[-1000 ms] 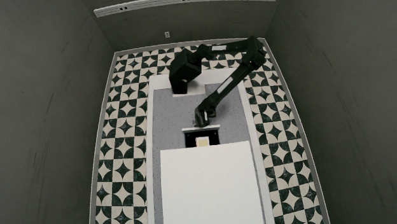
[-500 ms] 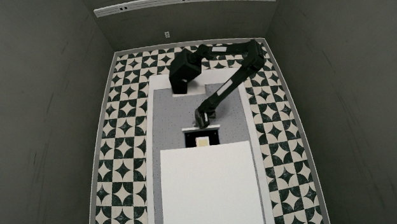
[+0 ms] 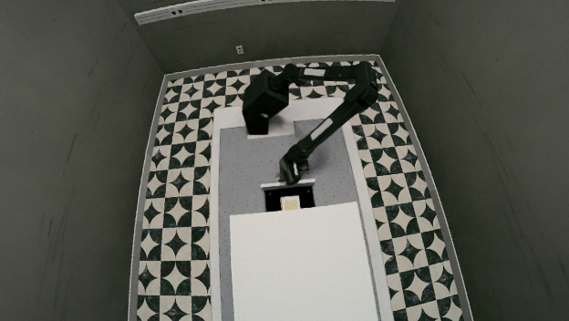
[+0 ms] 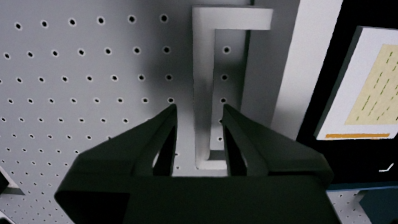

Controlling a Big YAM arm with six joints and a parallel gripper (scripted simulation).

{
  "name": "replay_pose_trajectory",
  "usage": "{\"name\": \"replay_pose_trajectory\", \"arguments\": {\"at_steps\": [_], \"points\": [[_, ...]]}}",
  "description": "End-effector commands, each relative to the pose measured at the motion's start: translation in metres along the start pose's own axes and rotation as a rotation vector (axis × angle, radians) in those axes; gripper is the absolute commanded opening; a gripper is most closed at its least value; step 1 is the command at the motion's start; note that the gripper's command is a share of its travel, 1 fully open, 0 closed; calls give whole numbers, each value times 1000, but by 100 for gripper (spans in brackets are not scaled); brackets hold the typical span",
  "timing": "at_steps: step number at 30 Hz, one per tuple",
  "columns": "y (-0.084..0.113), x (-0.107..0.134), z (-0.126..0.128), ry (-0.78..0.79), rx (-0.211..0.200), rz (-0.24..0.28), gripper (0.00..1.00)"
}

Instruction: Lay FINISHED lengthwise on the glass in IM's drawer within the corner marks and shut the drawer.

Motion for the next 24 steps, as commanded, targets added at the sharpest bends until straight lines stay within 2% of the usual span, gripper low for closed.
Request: {"name": "replay_pose_trajectory", "arguments": {"at_steps": [1, 9, 24], "points": [[-12, -3, -3, 4, -1, -1, 31], [-23, -3, -2, 4, -2, -1, 31], [-21, -4, -3, 6, 1, -2, 31]]}}
Point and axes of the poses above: the point where the finger pads meet when closed, its own y axis back along the fingers, its own z axis across the jaws, x = y × z, the point moved 2 cm from there along y, back along the fingers, and after that the axes turned 8 degrees about y, right-handed, at the moved point
